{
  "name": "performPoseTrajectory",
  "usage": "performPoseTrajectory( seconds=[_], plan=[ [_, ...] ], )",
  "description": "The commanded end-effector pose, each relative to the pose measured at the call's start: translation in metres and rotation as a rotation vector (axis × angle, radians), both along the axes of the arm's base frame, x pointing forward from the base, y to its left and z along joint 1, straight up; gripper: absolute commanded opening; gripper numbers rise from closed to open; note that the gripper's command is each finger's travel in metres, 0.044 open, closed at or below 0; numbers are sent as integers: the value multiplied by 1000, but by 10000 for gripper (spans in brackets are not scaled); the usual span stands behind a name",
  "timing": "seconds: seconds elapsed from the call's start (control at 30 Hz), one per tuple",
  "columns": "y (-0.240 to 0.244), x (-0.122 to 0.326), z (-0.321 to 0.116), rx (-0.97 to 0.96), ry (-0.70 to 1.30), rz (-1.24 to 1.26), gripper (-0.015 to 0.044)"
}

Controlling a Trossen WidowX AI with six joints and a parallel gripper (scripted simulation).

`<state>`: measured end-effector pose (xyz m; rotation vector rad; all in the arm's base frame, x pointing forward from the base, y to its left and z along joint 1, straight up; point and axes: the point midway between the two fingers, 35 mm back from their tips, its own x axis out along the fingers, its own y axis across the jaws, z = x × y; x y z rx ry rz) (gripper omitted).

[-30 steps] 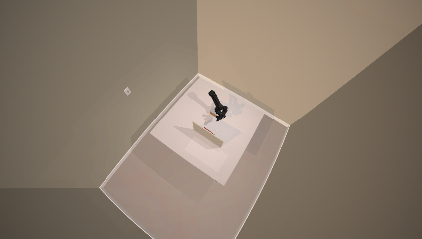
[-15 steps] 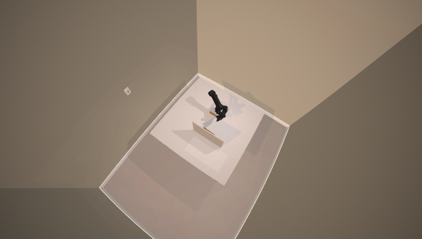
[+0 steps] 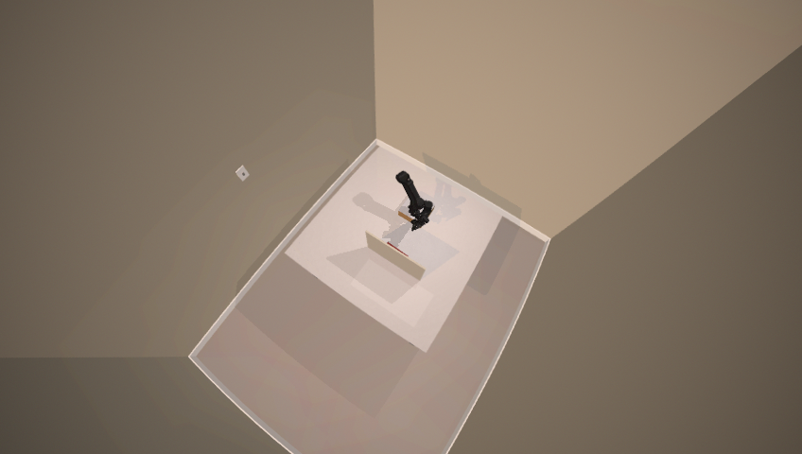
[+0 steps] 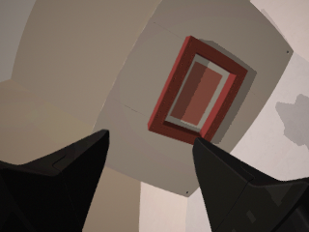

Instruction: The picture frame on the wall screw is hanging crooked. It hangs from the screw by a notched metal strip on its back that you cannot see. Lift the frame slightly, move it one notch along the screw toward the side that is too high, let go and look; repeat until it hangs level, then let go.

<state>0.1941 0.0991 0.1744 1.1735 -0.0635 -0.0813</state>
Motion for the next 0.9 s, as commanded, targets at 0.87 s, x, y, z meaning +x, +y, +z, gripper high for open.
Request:
performPoseTrajectory(
  seconds=[0.87],
  plan=[
    [-4,28,-12,119,-13,-6,260]
  ],
)
